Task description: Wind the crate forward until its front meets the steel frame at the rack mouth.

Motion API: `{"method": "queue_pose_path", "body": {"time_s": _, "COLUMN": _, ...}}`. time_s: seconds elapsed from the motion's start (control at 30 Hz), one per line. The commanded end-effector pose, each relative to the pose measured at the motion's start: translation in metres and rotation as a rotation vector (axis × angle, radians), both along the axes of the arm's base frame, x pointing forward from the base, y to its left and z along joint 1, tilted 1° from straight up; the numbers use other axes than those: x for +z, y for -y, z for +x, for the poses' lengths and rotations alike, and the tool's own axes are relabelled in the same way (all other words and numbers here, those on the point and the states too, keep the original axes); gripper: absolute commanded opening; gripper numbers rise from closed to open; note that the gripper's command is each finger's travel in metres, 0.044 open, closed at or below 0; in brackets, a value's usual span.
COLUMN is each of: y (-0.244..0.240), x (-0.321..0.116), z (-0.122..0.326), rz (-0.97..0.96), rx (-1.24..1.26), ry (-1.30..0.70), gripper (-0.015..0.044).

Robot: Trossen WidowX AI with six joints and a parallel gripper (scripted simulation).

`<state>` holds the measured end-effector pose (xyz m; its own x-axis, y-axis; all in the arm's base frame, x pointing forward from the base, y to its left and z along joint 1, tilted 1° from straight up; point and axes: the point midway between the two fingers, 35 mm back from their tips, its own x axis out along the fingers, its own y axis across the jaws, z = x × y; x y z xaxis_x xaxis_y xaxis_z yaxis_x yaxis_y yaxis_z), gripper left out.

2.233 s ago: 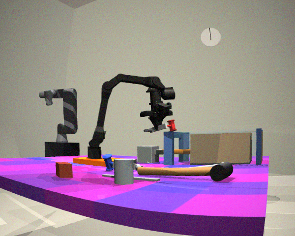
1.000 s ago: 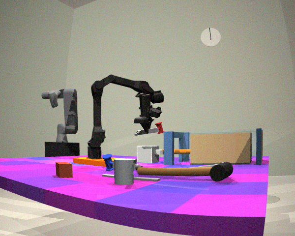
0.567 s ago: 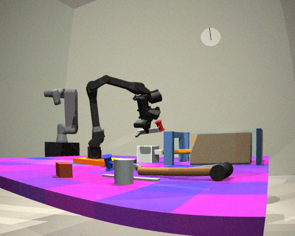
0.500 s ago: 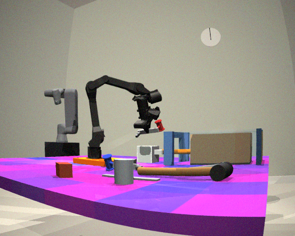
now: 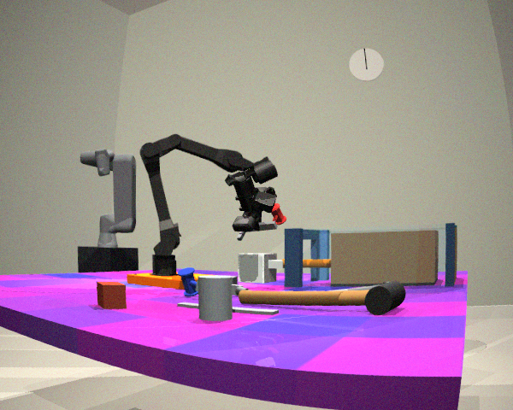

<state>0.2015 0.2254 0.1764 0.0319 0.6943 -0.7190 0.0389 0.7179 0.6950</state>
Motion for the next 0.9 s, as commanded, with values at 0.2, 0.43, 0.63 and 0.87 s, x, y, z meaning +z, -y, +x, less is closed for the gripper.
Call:
{"method": "queue_pose_path", "body": {"time_s": 0.2, "y": -0.0001, "x": 0.0038, "z": 0.0, "rz": 0.171, "rx": 0.01, "ry": 0.018, "gripper": 0.0}}
{"method": "queue_pose_path", "body": {"time_s": 0.43, "y": 0.0, "x": 0.0036, "z": 0.0, "rz": 0.287, "rx": 0.013, "ry": 0.021, "gripper": 0.0}}
{"method": "queue_pose_path", "body": {"time_s": 0.63, "y": 0.0001, "x": 0.0034, "z": 0.0, "rz": 0.386, "rx": 0.016, "ry": 0.024, "gripper": 0.0}}
{"method": "queue_pose_path", "body": {"time_s": 0.87, "y": 0.0001, "x": 0.0032, "z": -0.0001, "rz": 0.495, "rx": 0.019, "ry": 0.027, "gripper": 0.0}}
